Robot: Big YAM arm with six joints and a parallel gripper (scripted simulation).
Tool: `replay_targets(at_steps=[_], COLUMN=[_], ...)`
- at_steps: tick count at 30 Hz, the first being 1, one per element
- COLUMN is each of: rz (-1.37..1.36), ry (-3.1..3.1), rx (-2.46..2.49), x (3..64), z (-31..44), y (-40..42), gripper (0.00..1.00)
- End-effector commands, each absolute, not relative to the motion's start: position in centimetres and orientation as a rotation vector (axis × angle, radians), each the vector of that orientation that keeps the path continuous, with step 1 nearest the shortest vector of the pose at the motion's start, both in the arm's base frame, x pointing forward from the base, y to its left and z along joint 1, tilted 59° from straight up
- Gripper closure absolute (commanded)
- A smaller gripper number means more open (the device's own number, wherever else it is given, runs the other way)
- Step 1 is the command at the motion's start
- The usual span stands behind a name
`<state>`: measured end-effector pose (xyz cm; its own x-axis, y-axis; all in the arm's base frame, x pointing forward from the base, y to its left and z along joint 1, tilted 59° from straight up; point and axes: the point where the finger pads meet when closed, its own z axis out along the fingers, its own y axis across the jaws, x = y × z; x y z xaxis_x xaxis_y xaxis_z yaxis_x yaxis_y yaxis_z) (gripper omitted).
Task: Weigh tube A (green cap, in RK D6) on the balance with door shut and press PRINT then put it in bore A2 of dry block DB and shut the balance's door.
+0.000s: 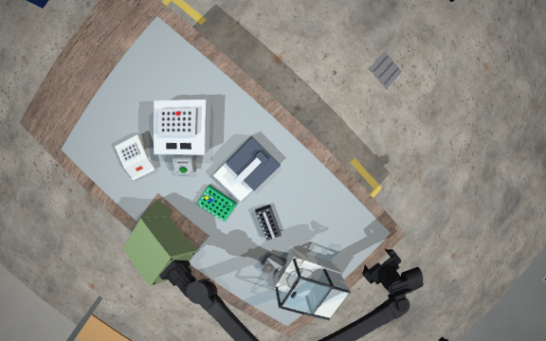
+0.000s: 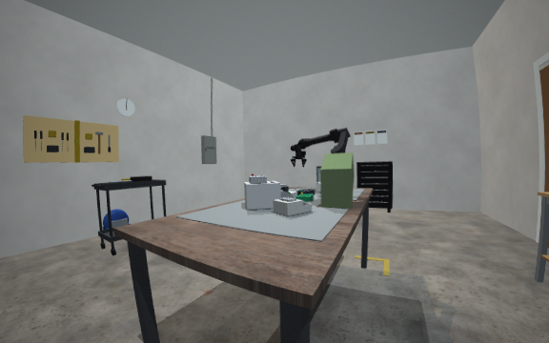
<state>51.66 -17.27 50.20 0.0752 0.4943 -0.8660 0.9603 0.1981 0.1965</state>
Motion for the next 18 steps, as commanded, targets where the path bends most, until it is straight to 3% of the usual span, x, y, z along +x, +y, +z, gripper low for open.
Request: replay_targets(at_steps=[1, 17, 18], rz=[-0.630, -0.630, -0.601], ry=[1.551, 1.551, 1.538], rx=[1.425, 1.425, 1.417], x=[51.6, 51.6, 51.8], z=[50.6, 50.6, 52.0], y=[-17.0, -17.0, -15.6], gripper=[0.00, 0.00, 0.64])
